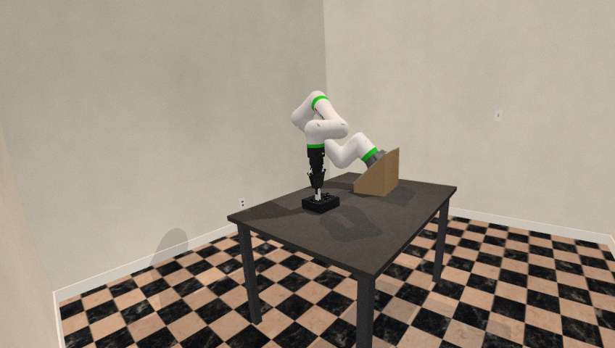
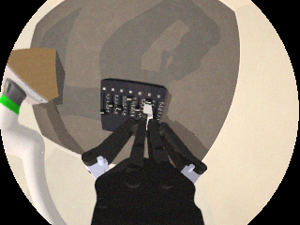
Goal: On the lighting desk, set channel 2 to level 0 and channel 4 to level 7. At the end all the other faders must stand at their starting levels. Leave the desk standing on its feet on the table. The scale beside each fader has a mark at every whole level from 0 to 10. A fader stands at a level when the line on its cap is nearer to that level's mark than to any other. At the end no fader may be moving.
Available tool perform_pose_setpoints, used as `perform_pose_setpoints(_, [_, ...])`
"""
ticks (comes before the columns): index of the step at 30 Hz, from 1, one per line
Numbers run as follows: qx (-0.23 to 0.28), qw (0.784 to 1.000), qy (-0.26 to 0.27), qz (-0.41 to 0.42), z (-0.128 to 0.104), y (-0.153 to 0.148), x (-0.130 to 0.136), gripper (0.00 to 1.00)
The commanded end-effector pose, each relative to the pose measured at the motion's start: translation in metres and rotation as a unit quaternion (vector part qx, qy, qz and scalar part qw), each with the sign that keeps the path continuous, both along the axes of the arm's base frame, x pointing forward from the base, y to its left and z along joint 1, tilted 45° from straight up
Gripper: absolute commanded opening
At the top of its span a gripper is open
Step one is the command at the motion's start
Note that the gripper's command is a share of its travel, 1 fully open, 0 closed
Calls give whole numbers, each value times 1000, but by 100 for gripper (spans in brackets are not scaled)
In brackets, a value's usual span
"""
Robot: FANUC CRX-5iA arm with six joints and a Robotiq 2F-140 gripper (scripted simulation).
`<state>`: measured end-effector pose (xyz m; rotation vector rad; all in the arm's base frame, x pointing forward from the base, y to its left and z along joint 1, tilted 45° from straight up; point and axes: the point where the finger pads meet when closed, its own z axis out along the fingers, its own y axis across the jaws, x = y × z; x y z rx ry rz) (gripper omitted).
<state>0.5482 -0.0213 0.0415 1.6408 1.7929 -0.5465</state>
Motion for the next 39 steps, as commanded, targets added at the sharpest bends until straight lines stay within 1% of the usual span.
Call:
perform_pose_setpoints(1, [0, 1000, 0, 0, 0, 0, 0, 0])
perform_pose_setpoints(39, [0, 1000, 0, 0, 4, -4, 0, 0])
